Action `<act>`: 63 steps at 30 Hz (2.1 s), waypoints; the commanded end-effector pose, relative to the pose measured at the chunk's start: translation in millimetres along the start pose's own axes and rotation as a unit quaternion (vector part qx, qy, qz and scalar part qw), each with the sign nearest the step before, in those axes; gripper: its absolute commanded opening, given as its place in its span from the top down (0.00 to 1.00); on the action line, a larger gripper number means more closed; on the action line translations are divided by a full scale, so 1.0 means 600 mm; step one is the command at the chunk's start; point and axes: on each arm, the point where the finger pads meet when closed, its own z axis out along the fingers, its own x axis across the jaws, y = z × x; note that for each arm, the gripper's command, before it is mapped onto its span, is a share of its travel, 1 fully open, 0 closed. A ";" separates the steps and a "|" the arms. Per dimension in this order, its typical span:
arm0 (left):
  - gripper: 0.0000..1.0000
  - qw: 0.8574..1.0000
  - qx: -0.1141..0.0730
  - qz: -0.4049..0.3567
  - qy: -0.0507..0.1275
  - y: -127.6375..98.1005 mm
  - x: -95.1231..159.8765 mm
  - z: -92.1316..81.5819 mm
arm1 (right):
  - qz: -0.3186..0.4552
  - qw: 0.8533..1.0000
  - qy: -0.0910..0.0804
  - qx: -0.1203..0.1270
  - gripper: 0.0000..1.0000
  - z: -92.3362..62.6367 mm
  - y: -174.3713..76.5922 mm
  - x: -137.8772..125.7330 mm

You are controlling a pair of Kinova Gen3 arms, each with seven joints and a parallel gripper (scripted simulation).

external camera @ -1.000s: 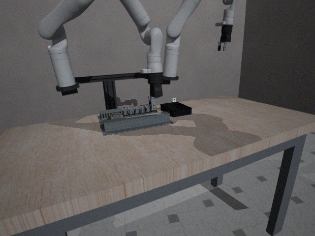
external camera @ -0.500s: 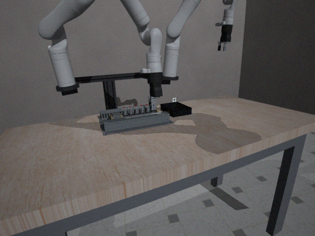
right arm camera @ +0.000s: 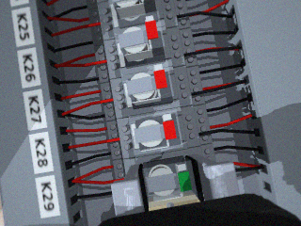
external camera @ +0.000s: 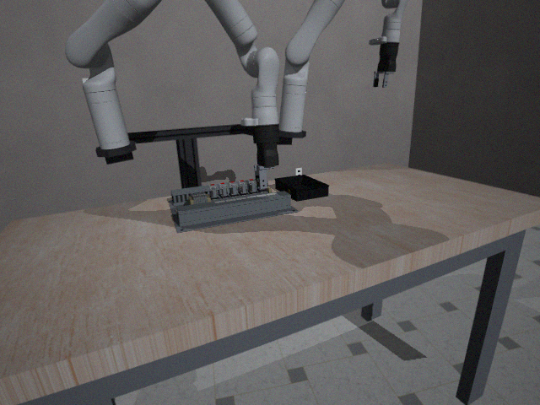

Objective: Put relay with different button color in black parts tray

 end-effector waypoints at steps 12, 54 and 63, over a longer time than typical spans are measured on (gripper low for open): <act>0.00 1.000 -0.001 0.000 0.000 0.001 0.000 -0.001 | 0.000 1.000 0.012 -0.001 1.00 -0.002 0.002 -0.002; 0.00 1.000 -0.001 0.000 0.000 0.001 0.000 -0.001 | 0.000 0.999 0.039 -0.001 1.00 -0.002 0.002 -0.005; 0.00 1.000 -0.001 0.000 0.000 0.001 0.000 -0.001 | 0.000 0.999 0.051 -0.001 1.00 -0.002 0.002 -0.006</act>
